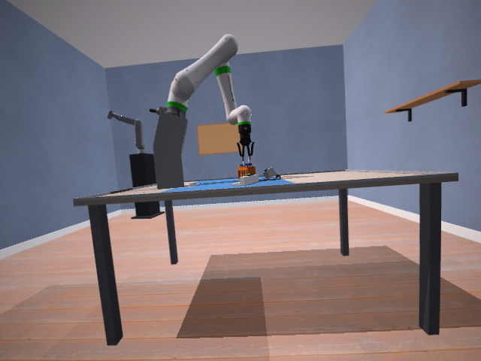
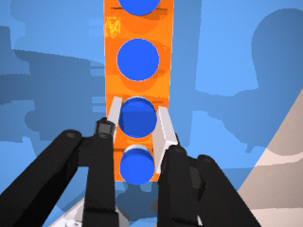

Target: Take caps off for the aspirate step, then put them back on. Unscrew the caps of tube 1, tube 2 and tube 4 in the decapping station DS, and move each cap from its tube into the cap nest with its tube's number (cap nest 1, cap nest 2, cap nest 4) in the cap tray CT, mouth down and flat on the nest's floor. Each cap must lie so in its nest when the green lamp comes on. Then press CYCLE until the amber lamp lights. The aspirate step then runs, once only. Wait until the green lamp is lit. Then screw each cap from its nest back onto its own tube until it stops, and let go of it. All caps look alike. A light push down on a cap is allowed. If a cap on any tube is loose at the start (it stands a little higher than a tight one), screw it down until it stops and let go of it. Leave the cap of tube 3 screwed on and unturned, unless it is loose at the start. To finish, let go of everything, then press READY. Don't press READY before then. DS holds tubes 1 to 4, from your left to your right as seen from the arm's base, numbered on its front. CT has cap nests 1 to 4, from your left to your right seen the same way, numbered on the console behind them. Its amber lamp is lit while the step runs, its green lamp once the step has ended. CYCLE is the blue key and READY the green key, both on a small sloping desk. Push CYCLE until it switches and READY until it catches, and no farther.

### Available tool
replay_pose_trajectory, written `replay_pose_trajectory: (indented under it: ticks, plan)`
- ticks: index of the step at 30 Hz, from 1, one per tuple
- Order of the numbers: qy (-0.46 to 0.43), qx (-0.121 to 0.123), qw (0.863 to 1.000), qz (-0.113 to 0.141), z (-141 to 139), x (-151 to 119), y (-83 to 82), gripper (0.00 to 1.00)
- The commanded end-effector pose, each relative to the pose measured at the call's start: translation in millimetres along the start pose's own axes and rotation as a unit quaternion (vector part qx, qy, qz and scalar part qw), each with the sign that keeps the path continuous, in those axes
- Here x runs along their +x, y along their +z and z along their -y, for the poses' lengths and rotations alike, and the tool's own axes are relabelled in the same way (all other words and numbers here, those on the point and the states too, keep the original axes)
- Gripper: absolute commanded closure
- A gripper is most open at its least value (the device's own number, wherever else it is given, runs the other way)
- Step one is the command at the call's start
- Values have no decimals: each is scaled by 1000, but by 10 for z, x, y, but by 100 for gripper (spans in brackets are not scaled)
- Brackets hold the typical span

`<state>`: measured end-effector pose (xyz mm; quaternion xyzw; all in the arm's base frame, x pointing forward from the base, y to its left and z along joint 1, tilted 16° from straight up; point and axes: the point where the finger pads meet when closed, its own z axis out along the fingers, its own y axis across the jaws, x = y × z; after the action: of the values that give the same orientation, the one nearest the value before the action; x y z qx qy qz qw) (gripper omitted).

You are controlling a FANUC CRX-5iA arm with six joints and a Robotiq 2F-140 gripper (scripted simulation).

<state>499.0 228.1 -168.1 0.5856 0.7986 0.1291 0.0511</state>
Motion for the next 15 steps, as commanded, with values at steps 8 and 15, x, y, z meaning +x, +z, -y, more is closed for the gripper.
replay_pose_trajectory:
  ticks: [8,15]
  plan:
    - [154,-6,988,10,-3,-1,4,100]
    - [154,-6,988,10,-3,-1,4,65]
